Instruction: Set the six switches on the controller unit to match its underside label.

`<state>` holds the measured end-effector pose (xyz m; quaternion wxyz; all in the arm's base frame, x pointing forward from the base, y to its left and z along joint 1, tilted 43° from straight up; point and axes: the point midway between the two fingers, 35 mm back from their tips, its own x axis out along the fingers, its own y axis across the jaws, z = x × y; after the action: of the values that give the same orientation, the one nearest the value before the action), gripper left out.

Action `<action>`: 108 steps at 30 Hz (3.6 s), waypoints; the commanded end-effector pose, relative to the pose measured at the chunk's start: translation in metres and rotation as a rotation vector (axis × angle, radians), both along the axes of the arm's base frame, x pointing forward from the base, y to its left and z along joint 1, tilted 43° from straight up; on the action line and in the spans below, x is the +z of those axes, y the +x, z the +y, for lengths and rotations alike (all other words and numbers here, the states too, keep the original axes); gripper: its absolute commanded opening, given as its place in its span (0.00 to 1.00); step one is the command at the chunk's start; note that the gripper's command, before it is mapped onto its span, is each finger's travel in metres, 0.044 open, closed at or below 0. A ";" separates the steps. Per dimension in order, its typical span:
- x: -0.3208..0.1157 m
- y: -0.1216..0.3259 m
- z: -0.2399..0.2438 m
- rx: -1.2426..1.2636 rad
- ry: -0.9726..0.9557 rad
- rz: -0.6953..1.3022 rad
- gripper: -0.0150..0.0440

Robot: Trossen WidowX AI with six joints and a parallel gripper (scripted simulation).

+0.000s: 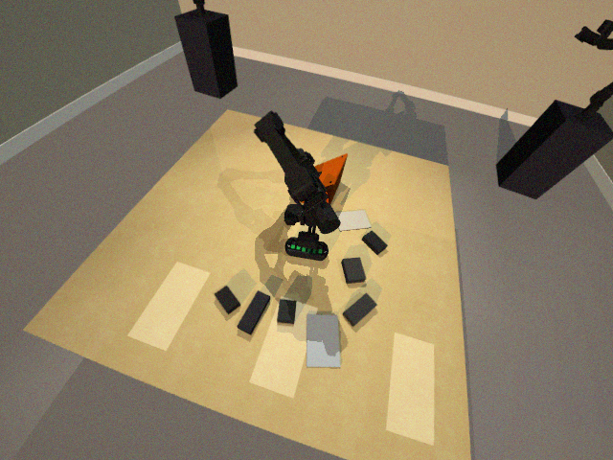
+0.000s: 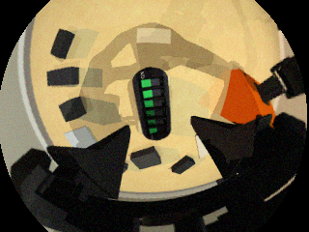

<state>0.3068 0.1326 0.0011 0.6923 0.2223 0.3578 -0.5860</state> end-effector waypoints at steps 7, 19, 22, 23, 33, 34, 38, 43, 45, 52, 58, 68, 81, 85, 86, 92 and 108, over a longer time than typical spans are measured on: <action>-0.031 -0.037 -0.041 -0.003 -0.015 0.008 0.42; -0.031 -0.037 -0.042 -0.003 -0.015 0.008 0.25; -0.032 -0.037 -0.042 -0.003 -0.015 0.008 0.25; -0.032 -0.037 -0.041 -0.005 -0.014 0.009 0.25; -0.031 -0.036 -0.040 -0.006 -0.013 0.009 0.30; -0.027 -0.036 -0.035 -0.005 -0.013 0.010 0.34; 0.003 -0.039 -0.009 -0.006 -0.011 0.010 0.52; 0.005 -0.039 -0.008 -0.007 -0.012 0.010 0.65; 0.005 -0.039 -0.008 -0.007 -0.012 0.010 0.57; 0.005 -0.039 -0.008 -0.007 -0.012 0.010 0.25; 0.005 -0.039 -0.008 -0.007 -0.012 0.010 0.25; 0.005 -0.038 -0.008 -0.003 -0.013 0.010 0.43; 0.005 -0.038 -0.008 -0.003 -0.013 0.010 1.00; 0.003 -0.035 -0.006 -0.007 -0.014 0.015 0.91; 0.001 -0.030 -0.004 -0.013 -0.017 0.022 0.87; -0.017 0.000 0.006 -0.054 -0.032 0.070 0.60; -0.076 0.052 0.014 -0.169 -0.062 0.185 0.25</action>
<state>0.3551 0.1476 -0.0655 0.6204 0.1802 0.3779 -0.6632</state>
